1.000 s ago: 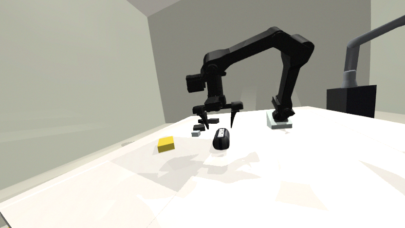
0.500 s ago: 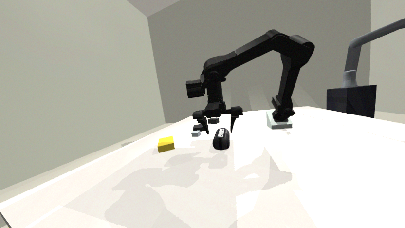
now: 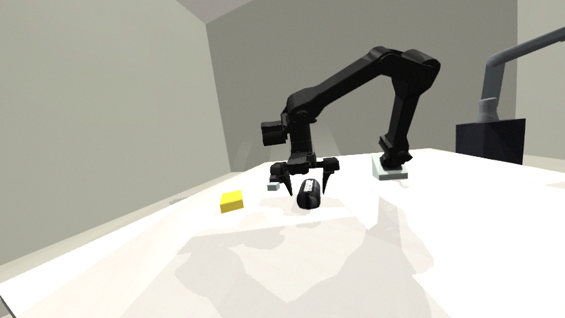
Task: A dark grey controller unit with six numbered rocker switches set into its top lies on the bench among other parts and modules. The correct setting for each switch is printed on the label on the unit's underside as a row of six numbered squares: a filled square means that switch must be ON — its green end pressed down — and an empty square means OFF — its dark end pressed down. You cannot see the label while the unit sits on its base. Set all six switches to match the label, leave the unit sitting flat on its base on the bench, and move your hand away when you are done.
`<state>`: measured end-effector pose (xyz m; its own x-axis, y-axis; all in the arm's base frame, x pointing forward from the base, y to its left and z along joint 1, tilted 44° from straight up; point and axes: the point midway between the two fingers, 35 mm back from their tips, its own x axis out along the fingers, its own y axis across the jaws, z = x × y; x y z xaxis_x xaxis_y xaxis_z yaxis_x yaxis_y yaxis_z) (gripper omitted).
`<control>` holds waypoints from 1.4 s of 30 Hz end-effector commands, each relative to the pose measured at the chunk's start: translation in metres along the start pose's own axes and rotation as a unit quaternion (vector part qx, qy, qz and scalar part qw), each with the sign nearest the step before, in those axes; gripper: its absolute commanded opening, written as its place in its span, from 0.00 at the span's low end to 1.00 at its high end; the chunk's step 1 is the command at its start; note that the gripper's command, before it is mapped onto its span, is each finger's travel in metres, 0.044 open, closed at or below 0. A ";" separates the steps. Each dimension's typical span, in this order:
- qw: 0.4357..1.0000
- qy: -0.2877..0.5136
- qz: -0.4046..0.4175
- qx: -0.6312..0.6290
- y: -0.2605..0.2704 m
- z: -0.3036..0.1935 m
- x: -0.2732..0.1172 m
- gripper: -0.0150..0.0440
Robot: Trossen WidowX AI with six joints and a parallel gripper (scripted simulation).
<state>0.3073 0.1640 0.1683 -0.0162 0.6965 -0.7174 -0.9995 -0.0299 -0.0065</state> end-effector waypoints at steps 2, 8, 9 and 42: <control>1.000 0.001 0.001 0.001 0.001 0.000 0.008 1.00; 1.000 0.001 0.001 0.001 0.002 0.000 0.015 1.00; 1.000 0.001 0.001 0.001 0.002 0.000 0.015 0.96; 1.000 0.001 0.001 0.001 0.002 -0.003 0.004 0.82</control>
<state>0.3046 0.1689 0.1613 -0.0222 0.6957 -0.7180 -0.9993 -0.0365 -0.0044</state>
